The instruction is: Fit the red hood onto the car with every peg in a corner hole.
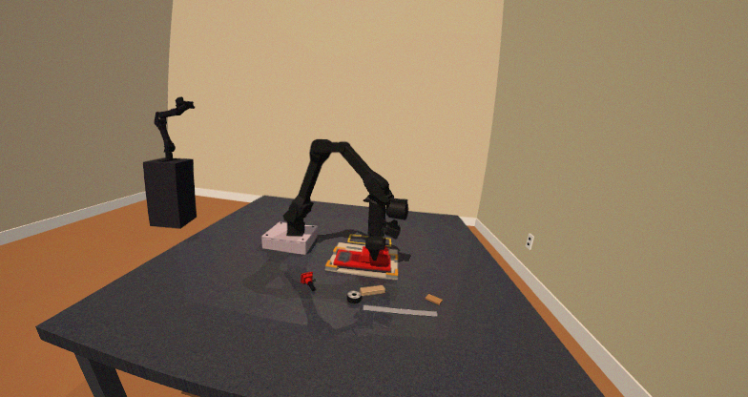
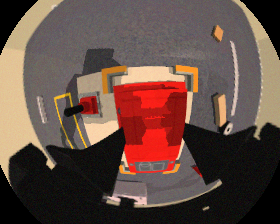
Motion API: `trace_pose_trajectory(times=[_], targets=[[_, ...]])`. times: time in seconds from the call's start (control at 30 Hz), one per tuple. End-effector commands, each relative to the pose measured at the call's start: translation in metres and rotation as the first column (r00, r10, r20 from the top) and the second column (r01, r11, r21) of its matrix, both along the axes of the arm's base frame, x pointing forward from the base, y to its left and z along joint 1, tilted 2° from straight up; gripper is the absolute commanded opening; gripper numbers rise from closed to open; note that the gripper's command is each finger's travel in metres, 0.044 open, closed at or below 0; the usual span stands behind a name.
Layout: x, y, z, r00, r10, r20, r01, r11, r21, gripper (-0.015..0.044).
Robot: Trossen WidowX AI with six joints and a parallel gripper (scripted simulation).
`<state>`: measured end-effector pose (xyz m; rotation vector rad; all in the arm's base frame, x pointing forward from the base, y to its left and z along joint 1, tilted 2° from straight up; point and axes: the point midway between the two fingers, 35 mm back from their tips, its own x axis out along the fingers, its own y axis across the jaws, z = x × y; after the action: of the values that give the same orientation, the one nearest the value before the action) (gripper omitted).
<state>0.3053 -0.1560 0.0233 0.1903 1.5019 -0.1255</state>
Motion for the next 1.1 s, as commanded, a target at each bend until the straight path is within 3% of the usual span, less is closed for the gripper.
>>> trace_pose_trajectory(times=[0.0, 0.4, 0.93, 1.07], targets=[[-0.0006, 0.0001, -0.0037, 1.000, -0.002, -0.005, 0.002, 1.000, -0.001, 0.0000], [0.0000, 0.0002, -0.0034, 1.000, 0.000, 0.000, 0.000, 1.000, 0.000, 0.0000], [-0.0003, 0.0004, -0.0045, 1.000, 0.000, -0.002, 0.000, 1.000, 0.001, 0.0420], [-0.0003, 0.0004, -0.0045, 1.000, 0.000, -0.002, 0.000, 1.000, 0.001, 0.0440]])
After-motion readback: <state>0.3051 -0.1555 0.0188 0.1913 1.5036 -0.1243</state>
